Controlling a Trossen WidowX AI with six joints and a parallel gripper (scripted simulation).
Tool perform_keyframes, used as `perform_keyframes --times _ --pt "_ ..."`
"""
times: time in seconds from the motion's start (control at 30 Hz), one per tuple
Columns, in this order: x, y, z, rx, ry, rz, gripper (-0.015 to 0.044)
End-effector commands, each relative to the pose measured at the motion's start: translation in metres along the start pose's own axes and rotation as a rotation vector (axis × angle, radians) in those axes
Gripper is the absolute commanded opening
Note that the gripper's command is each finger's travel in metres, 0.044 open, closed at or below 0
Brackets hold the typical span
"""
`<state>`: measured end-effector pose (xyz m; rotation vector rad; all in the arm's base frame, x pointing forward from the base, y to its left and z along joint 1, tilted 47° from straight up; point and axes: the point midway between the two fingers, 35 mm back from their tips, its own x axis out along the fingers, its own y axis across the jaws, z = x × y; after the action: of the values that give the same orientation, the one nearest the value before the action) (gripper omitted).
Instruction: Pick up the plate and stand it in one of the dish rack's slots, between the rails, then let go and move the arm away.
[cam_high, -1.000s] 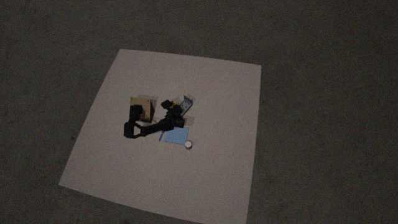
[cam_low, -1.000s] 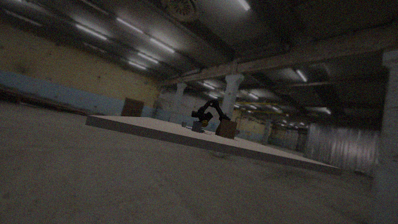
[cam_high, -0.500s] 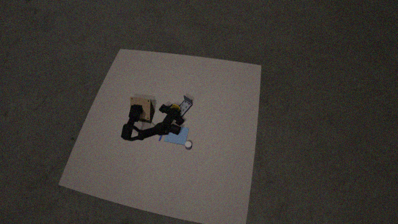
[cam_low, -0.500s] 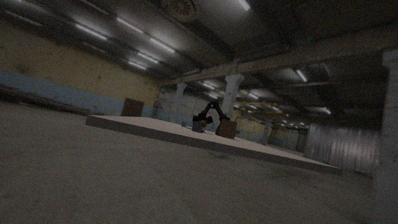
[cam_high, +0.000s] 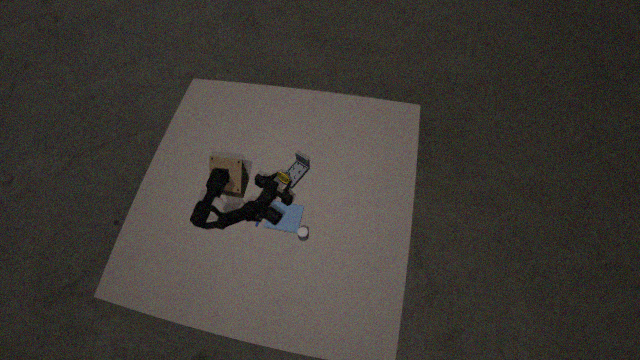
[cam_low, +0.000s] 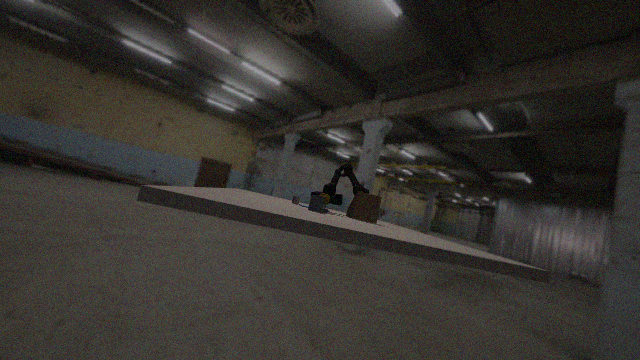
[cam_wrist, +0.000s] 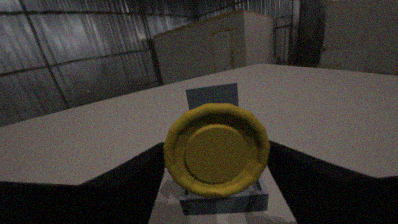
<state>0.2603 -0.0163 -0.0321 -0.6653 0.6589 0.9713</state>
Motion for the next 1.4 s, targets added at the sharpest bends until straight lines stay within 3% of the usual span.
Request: perform_keyframes --times 0.0,0.43,1.37 --pt "-0.007 -0.002 0.0 -0.109 -0.04 -0.058 0.0" --pt "-0.007 -0.002 0.0 -0.126 -0.046 -0.067 0.0" --pt "0.031 -0.002 0.004 -0.138 -0.045 -0.077 0.0"
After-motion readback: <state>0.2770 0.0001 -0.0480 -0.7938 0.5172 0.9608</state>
